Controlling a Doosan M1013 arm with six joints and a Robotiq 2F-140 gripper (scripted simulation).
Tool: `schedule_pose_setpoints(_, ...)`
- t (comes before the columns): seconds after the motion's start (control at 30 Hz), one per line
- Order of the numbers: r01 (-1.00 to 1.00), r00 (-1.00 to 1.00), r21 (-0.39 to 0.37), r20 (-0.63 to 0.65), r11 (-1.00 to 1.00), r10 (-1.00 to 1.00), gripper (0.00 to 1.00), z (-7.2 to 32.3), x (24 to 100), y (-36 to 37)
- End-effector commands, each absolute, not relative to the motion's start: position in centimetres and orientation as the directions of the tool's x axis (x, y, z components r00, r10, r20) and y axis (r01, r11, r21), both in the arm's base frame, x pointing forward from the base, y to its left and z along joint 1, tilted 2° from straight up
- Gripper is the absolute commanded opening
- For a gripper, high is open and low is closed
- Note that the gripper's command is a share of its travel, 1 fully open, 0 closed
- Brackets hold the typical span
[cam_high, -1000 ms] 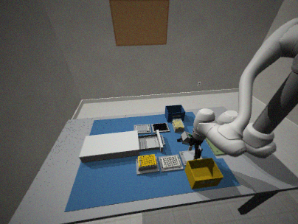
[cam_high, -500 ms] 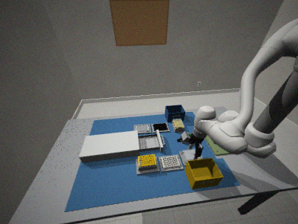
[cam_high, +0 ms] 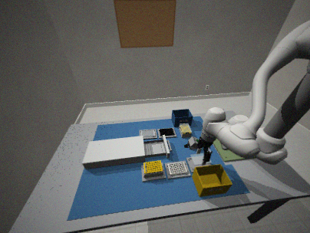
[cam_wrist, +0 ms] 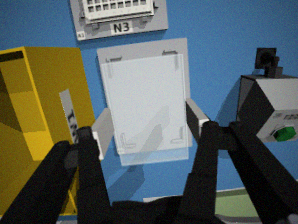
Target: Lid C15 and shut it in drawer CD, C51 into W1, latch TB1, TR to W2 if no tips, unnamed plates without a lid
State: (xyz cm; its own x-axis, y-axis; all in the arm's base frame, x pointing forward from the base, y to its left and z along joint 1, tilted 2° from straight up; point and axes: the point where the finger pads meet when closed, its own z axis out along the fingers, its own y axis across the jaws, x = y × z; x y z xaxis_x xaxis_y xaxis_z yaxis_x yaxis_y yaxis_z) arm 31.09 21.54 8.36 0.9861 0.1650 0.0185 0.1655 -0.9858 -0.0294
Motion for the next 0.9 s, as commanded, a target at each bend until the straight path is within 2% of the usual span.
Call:
schedule_pose_setpoints(0.0, 0.166, 0.986, -0.030, 0.018, -0.986, 0.165, 0.00, 8.6, 31.1, 21.5)
schedule_pose_setpoints(0.87, 0.166, 0.986, -0.030, 0.018, -0.986, 0.165, 0.00, 11.7, 31.0, 21.4)
